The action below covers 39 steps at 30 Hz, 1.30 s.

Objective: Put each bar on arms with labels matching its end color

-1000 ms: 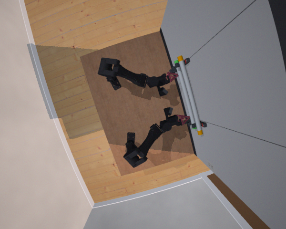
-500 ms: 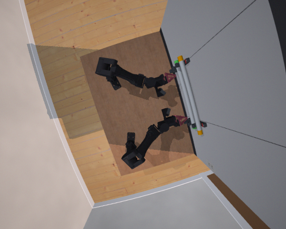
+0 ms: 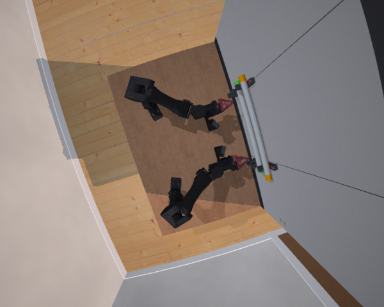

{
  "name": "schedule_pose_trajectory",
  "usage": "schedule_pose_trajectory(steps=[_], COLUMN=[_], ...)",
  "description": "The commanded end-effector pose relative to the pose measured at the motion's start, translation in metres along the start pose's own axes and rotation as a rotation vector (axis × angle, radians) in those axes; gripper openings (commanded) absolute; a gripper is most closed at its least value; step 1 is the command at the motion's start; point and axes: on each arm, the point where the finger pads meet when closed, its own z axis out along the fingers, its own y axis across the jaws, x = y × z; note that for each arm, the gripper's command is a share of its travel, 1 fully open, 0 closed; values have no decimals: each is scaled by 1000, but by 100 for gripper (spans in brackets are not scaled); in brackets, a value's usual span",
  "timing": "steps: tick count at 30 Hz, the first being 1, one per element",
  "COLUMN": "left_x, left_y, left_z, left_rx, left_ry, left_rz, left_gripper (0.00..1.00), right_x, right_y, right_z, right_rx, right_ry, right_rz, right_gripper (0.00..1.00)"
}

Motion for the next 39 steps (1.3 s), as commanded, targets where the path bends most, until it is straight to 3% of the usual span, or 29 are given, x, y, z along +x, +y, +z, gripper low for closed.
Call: schedule_pose_trajectory(steps=[1, 39], left_x=[1, -3], left_y=[16, 51], left_z=[-10, -18], left_rx=[-41, -41], left_ry=[3, 3], left_rz=[-31, -31], left_gripper=[74, 74], right_x=[0, 6], right_y=[-16, -51], right_z=[-10, -18], right_rx=[45, 45], right_ry=[2, 1], right_rz=[26, 26], right_gripper=[74, 74])
